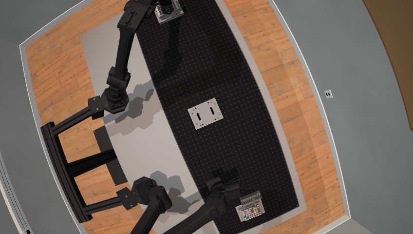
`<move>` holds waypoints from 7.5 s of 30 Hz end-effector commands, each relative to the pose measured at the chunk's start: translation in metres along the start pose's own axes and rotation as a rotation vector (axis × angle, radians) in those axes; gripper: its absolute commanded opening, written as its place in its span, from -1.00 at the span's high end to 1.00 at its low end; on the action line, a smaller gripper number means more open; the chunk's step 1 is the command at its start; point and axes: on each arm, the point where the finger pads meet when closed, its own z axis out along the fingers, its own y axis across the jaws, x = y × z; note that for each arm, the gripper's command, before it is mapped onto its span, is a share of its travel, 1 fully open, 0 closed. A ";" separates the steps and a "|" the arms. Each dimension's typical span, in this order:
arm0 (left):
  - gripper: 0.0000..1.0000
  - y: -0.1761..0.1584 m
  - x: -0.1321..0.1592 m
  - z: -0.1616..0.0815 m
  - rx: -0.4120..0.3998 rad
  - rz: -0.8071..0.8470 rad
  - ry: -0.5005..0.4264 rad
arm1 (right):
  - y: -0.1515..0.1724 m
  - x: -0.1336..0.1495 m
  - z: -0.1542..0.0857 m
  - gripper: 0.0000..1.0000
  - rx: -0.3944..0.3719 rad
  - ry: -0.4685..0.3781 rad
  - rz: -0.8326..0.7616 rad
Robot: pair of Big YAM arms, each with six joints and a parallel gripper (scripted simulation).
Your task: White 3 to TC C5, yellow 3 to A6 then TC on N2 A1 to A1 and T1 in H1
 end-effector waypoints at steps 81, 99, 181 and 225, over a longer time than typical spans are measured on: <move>1.00 0.016 -0.020 0.010 -0.023 0.004 -0.023 | -0.003 -0.010 -0.008 0.51 0.003 -0.019 0.015; 1.00 0.017 -0.027 0.005 -0.038 0.011 -0.040 | -0.003 -0.010 -0.008 0.51 0.003 -0.019 0.015; -1.00 0.019 -0.024 -0.046 -0.041 0.019 -0.035 | -0.003 -0.010 -0.008 0.51 0.003 -0.019 0.015; -1.00 -0.042 -0.003 -0.055 -0.023 0.016 -0.028 | -0.003 -0.010 -0.008 0.51 0.003 -0.019 0.015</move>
